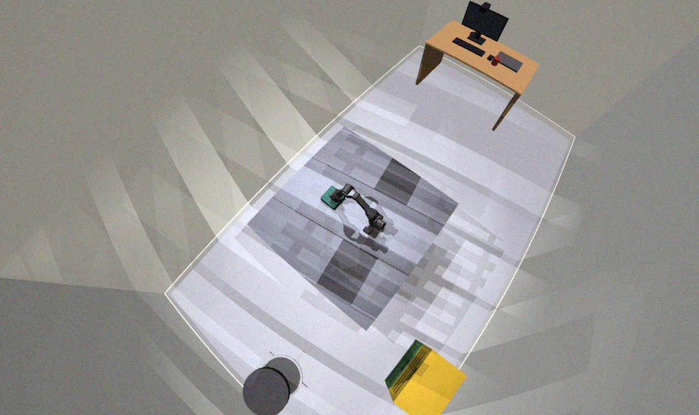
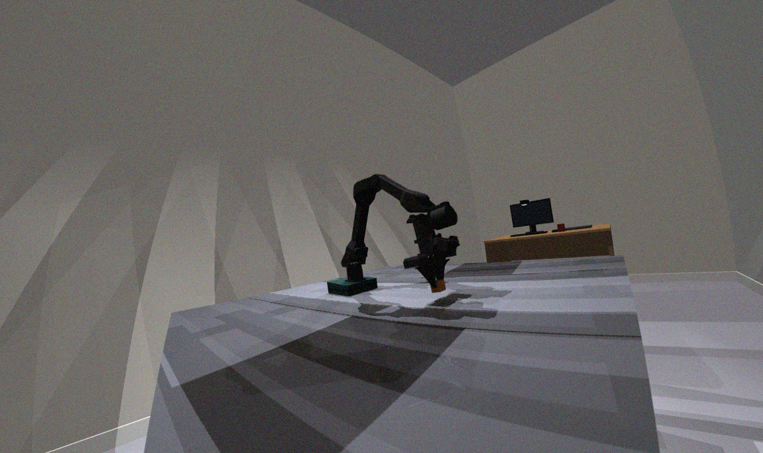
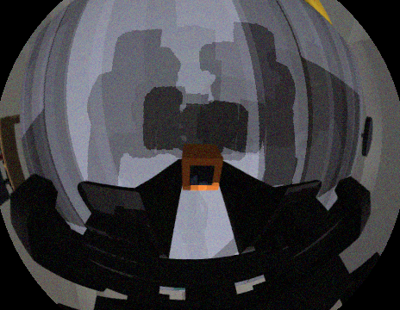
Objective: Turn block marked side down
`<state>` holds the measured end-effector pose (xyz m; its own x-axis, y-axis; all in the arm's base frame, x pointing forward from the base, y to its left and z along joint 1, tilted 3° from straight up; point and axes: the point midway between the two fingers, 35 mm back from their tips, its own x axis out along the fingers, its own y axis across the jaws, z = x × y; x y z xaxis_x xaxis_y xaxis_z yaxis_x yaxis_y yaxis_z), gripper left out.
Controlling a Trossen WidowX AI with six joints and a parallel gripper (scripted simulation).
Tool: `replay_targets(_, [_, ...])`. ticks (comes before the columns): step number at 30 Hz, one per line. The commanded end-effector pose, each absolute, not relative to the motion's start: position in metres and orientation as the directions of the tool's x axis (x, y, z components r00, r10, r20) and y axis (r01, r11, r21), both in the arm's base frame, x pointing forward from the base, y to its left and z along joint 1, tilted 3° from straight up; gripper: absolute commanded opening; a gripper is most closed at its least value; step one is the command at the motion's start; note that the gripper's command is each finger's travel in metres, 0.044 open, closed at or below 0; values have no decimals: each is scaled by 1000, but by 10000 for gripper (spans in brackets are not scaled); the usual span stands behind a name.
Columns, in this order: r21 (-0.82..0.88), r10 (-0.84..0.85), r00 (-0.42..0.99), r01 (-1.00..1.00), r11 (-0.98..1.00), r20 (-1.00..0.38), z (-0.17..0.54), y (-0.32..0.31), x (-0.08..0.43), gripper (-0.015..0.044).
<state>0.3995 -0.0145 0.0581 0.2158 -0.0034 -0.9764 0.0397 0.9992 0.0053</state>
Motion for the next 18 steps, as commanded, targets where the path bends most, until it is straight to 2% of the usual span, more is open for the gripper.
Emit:
replay_targets(1, [2, -8, 272, 37, 999, -962, 55, -15, 399, 0])
replay_targets(18, [2, -17, 497, 38, 999, -868, 52, -15, 394, 0])
